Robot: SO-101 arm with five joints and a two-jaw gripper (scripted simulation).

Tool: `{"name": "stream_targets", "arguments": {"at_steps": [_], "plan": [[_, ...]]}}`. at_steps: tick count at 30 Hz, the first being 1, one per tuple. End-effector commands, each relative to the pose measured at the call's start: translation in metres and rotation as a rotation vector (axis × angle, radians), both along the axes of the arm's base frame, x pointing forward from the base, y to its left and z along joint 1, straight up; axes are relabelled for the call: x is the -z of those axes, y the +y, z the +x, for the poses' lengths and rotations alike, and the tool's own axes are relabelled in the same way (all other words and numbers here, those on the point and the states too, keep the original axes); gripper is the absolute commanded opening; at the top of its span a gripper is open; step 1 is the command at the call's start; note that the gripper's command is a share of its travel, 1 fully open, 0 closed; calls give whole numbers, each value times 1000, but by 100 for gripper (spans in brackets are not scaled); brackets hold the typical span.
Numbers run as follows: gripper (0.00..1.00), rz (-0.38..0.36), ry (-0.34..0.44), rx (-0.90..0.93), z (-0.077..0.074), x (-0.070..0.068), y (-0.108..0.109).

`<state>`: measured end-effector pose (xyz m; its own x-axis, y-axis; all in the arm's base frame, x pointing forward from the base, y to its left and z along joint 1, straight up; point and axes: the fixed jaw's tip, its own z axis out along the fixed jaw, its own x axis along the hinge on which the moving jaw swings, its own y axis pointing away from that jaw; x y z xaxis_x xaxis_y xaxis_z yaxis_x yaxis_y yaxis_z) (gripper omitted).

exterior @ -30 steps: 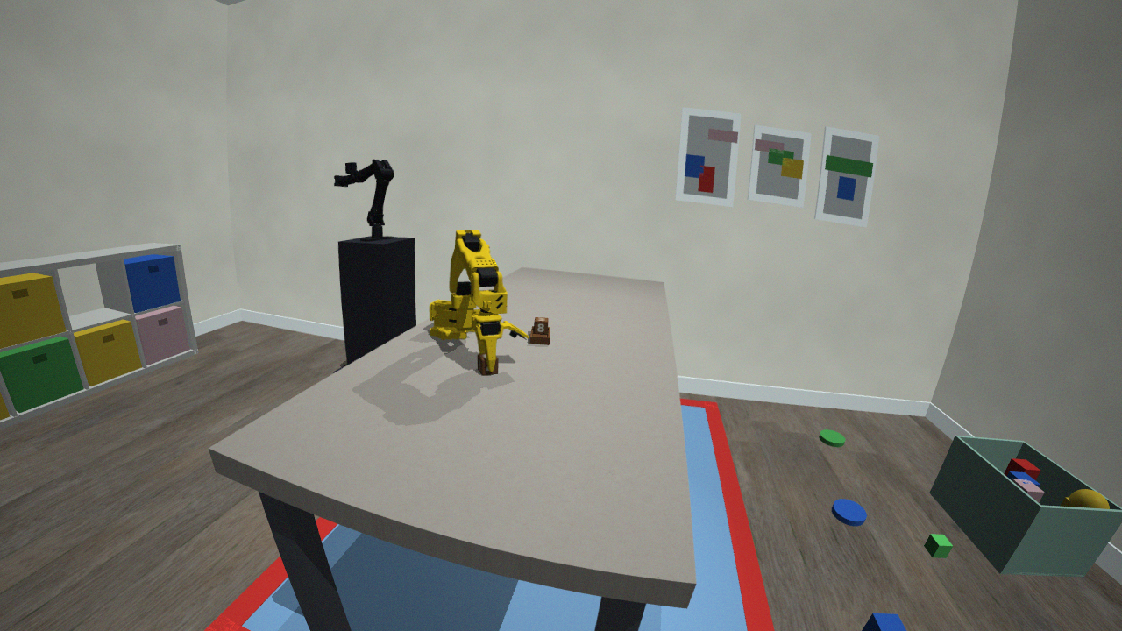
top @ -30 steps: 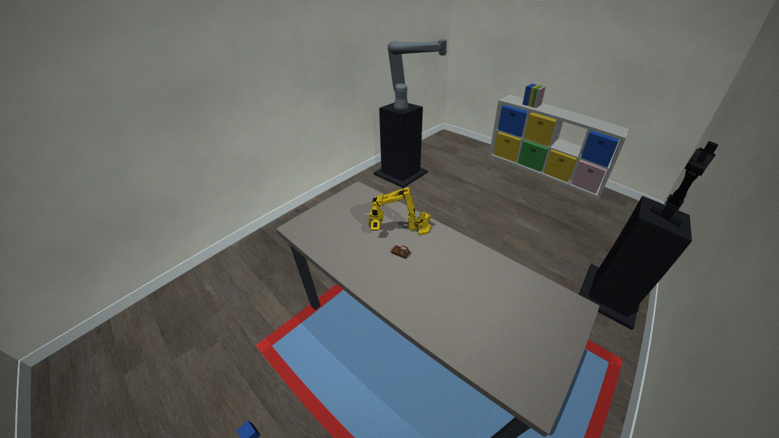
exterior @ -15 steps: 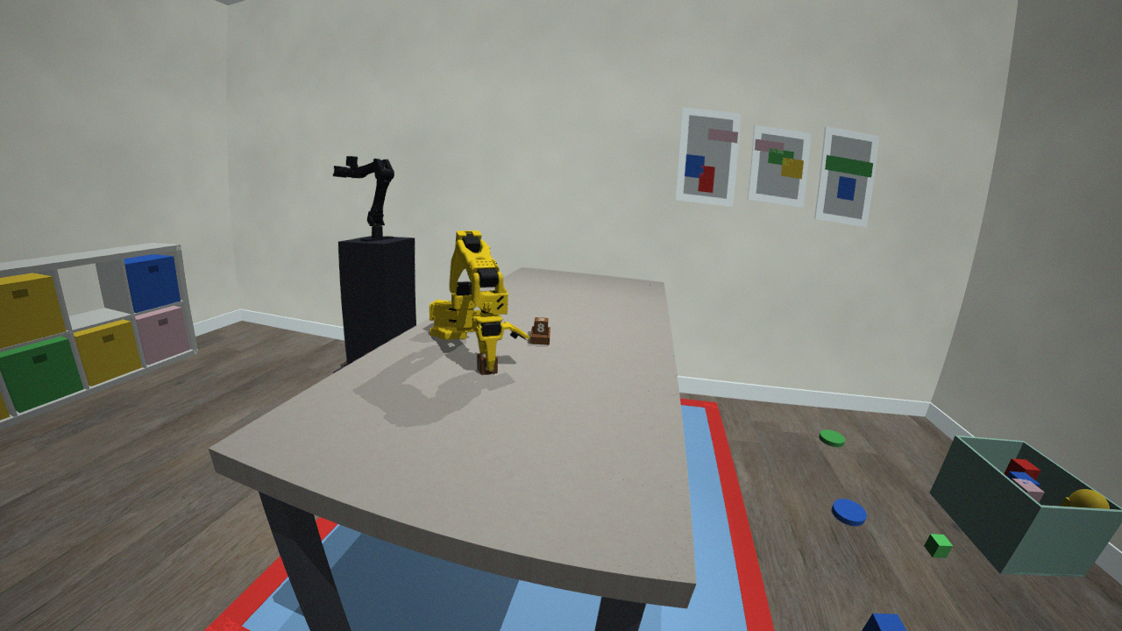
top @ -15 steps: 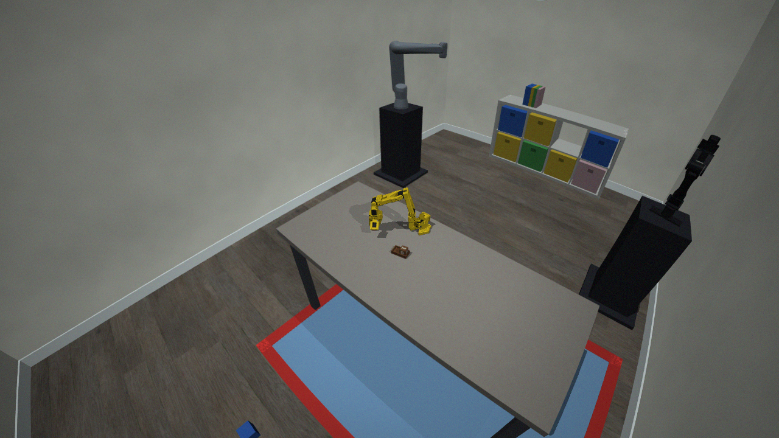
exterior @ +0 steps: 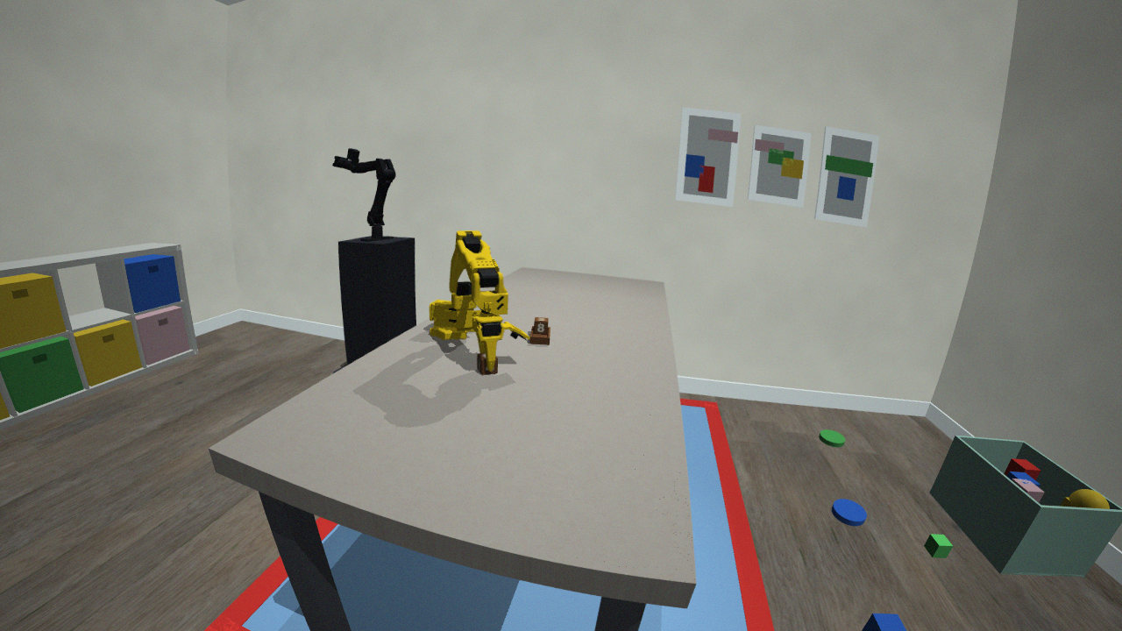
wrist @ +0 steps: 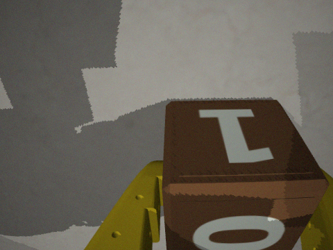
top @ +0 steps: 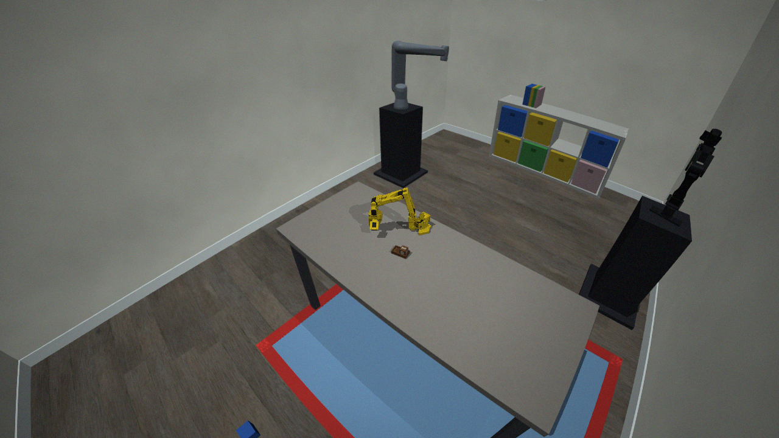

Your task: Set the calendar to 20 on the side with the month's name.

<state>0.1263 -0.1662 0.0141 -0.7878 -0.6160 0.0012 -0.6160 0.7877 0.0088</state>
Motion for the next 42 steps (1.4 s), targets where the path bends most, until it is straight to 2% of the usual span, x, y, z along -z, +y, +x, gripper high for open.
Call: {"name": "stream_targets", "arguments": {"at_steps": [1, 7, 17, 26, 28, 35, 42], "plan": [[10, -31, -26, -4, 6, -7, -4], [0, -31, -26, -4, 6, -7, -4], [0, -31, -26, -4, 7, -10, -4], [0, -31, -26, -4, 7, -32, -4], [0, -31, -26, -4, 7, -32, -4], [0, -31, -26, -4, 5, -51, -2], [0, -31, -26, -4, 4, -57, -1]]}}
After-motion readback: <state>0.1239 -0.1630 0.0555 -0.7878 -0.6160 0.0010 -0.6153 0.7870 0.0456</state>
